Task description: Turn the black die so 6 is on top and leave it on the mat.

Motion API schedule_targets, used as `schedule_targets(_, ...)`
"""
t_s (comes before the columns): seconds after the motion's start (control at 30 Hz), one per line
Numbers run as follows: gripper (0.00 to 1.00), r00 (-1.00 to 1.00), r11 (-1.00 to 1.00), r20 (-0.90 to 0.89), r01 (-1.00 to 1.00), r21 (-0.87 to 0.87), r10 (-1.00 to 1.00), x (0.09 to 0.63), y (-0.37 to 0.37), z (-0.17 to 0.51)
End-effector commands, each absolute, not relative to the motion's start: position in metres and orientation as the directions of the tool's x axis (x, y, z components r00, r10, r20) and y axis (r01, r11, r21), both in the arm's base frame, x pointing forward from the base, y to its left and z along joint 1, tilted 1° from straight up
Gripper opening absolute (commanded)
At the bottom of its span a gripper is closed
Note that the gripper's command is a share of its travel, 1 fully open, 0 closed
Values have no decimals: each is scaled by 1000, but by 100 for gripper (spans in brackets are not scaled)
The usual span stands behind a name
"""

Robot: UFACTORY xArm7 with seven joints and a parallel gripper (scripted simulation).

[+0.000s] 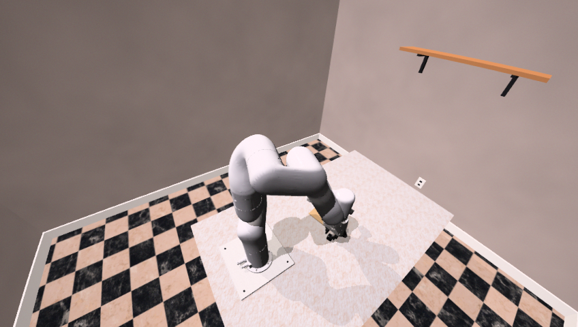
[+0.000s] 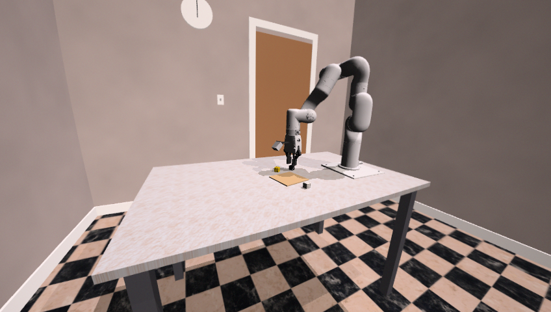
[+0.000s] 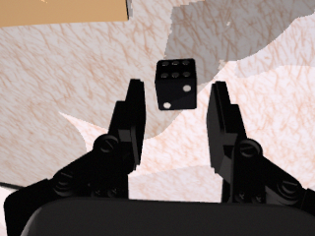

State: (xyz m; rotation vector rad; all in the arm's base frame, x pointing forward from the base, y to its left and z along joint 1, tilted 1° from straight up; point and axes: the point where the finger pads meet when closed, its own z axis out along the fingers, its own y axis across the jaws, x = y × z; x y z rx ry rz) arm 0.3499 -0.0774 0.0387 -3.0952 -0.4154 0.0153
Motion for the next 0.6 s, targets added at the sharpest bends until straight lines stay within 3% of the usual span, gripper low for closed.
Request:
schedule_targets(0.0, 42, 965, -964, -4, 264, -18, 264, 351, -78, 40)
schedule_targets(0.57, 42, 965, -964, -4, 264, -18, 264, 353, -78, 40)
